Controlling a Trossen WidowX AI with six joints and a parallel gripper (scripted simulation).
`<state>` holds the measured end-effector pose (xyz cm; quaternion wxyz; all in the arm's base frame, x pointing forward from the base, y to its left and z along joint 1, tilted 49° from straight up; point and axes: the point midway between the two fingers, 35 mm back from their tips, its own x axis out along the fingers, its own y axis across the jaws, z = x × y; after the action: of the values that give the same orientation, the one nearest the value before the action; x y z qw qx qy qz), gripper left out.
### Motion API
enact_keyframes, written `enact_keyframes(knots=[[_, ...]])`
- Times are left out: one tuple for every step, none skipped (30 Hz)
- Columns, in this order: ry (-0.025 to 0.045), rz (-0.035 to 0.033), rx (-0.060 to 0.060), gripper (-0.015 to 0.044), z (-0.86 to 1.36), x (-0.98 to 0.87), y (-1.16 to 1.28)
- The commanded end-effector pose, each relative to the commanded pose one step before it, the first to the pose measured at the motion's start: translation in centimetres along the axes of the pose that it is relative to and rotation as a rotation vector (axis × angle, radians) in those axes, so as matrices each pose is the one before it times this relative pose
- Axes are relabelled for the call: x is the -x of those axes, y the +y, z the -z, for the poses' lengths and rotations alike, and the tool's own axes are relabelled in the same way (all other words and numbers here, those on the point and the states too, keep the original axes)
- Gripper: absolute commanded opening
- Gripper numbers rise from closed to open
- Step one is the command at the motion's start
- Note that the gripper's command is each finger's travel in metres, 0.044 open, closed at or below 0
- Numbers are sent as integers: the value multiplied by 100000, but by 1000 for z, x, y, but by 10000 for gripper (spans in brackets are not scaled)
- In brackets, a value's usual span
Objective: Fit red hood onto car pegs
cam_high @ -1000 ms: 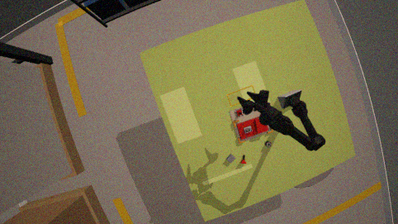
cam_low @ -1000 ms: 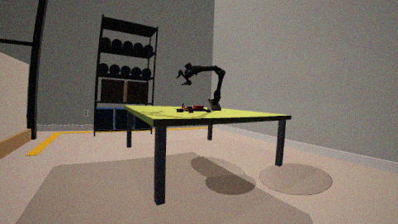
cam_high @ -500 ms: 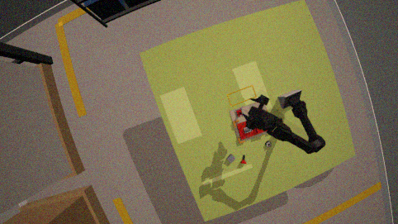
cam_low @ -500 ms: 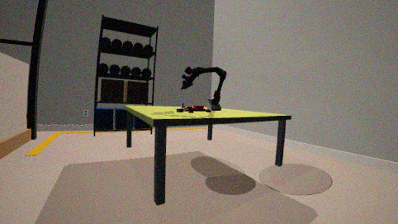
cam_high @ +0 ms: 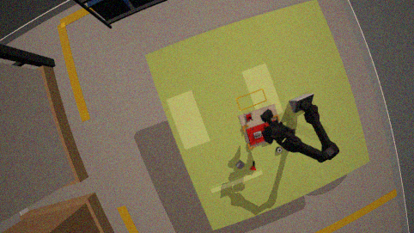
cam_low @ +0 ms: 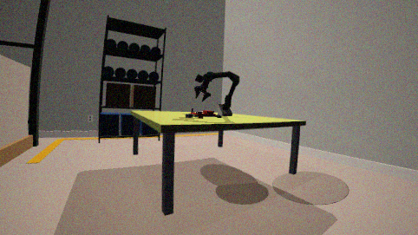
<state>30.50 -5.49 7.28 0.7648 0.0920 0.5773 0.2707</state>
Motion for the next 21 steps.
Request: enact_keyframes(knots=[[2003, -14124, 39999, 440, 1116, -632, 4021], [-253, -2174, 7108, 440, -126, -111, 622], [-406, -2137, 7083, 440, -167, -114, 608], [-555, -2089, 7058, 440, -207, -117, 592], [-699, -2030, 7033, 440, -245, -121, 572], [-837, -1960, 7008, 440, -281, -124, 550], [-839, -1649, 6107, 440, -269, -114, 435], [-936, -1582, 6088, 440, -292, -116, 416], [-1027, -1510, 6069, 440, -315, -117, 395], [-1113, -1431, 6049, 440, -336, -119, 373], [-1162, -1314, 5874, 440, -346, -118, 340], [-918, -931, 4395, 440, -272, -90, 238], [-569, -535, 2632, 440, -169, -55, 135], [-192, -175, 877, 440, -57, -19, 43], [0, 0, 0, 440, 0, 0, 0], [0, 0, 0, 440, 0, 0, 0], [1, 2, 2, 440, 34, 1, -48], [0, 0, 0, 440, 0, 0, 0], [0, 0, 0, 440, 0, 0, 0], [0, 0, 0, 440, 0, 0, 0], [2, 1, 0, 440, 1, -12, -2]])
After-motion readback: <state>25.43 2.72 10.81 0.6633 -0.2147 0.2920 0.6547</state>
